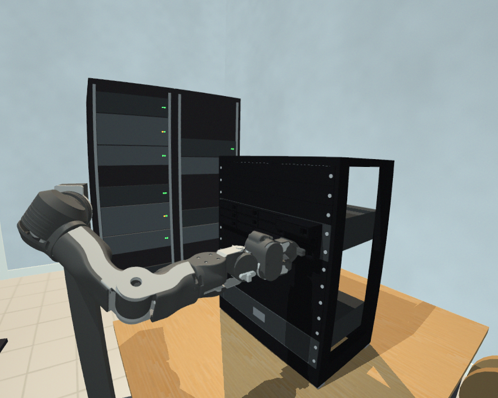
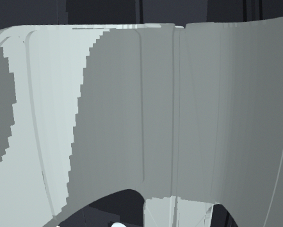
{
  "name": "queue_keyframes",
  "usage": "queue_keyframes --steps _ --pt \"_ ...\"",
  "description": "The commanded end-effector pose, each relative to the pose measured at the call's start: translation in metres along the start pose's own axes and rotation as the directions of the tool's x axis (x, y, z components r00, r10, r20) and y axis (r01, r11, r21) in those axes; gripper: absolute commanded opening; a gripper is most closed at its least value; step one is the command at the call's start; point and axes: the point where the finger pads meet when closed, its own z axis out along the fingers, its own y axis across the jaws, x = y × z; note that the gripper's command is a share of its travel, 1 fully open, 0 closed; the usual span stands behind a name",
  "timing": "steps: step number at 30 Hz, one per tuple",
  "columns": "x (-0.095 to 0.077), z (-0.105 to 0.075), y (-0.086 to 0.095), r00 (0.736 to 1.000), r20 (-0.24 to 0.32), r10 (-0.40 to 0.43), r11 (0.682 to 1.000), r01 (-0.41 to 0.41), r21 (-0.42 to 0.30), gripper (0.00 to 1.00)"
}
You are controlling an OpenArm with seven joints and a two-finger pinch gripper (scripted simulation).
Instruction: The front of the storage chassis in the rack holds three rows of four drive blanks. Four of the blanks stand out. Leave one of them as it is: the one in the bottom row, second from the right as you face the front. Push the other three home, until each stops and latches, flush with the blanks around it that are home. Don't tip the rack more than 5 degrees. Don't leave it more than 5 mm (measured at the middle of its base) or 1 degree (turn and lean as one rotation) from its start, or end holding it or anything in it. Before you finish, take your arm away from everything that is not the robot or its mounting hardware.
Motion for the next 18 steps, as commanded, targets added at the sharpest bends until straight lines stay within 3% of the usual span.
queue_keyframes --steps 1,18 --pt "0.0113 0.0033 0.0022 0.999 -0.032 0.000 1.000 0.000 -0.002 0.00" --pt "0.0125 0.0038 0.0029 0.999 -0.034 0.000 1.000 0.000 -0.003 0.00"
